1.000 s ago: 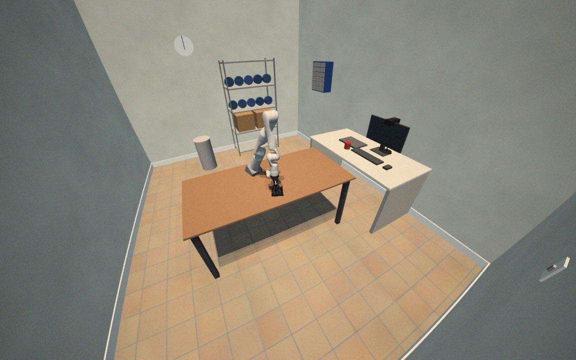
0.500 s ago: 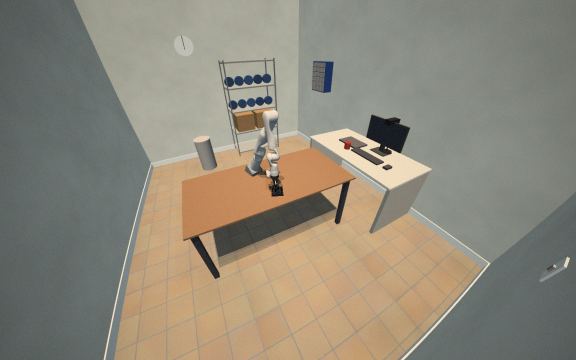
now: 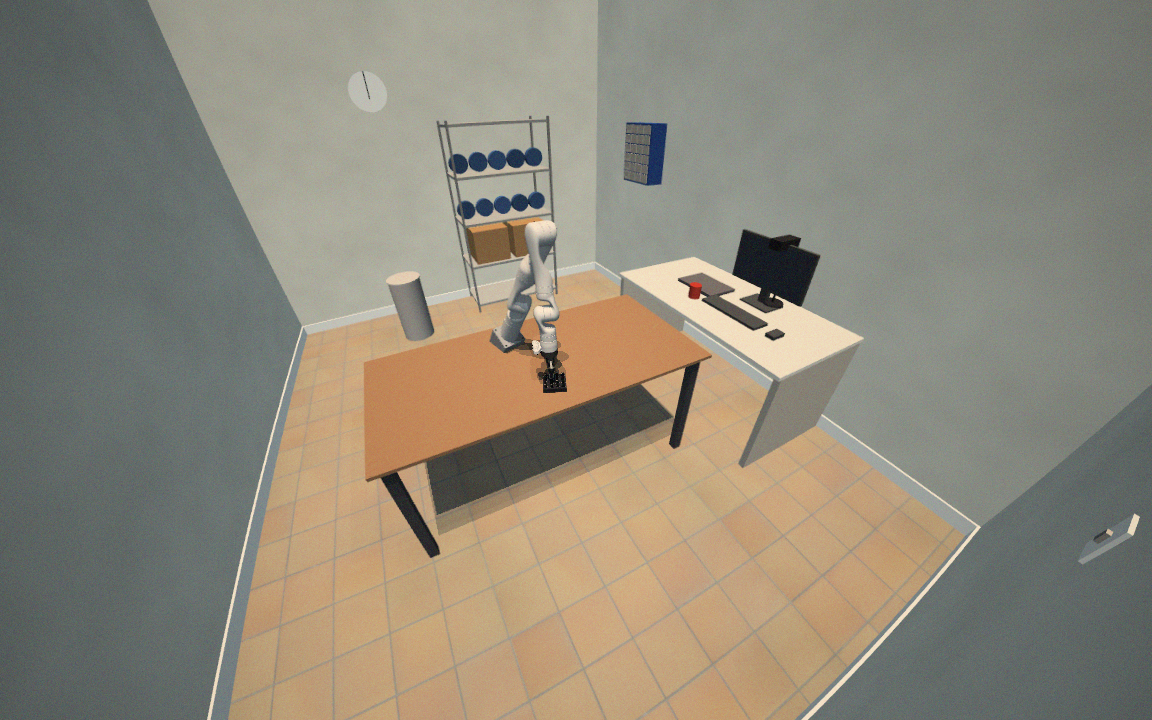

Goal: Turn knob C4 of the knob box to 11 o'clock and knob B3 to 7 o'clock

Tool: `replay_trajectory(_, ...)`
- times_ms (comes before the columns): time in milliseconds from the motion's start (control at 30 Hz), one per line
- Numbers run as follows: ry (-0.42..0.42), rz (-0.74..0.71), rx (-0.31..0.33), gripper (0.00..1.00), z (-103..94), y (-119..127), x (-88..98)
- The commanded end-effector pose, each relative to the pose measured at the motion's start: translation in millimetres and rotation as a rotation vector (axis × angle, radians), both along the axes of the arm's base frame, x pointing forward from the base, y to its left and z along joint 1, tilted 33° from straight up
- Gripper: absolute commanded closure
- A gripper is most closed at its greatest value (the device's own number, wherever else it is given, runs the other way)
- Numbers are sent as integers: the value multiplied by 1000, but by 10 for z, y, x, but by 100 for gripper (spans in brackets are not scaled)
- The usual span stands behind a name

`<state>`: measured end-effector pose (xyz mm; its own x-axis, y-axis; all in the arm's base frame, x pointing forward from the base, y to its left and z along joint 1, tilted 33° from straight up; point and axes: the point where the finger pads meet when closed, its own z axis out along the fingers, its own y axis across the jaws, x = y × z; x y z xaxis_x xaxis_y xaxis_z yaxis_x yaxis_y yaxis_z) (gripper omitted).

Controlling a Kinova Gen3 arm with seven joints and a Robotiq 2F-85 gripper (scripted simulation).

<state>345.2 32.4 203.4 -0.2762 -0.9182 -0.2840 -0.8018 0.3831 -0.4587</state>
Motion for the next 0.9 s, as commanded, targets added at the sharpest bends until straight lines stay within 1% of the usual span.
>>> replay_trajectory(0,0,0,0,81,-8,0,4)
replay_trajectory(867,0,0,0,81,-109,11,67)
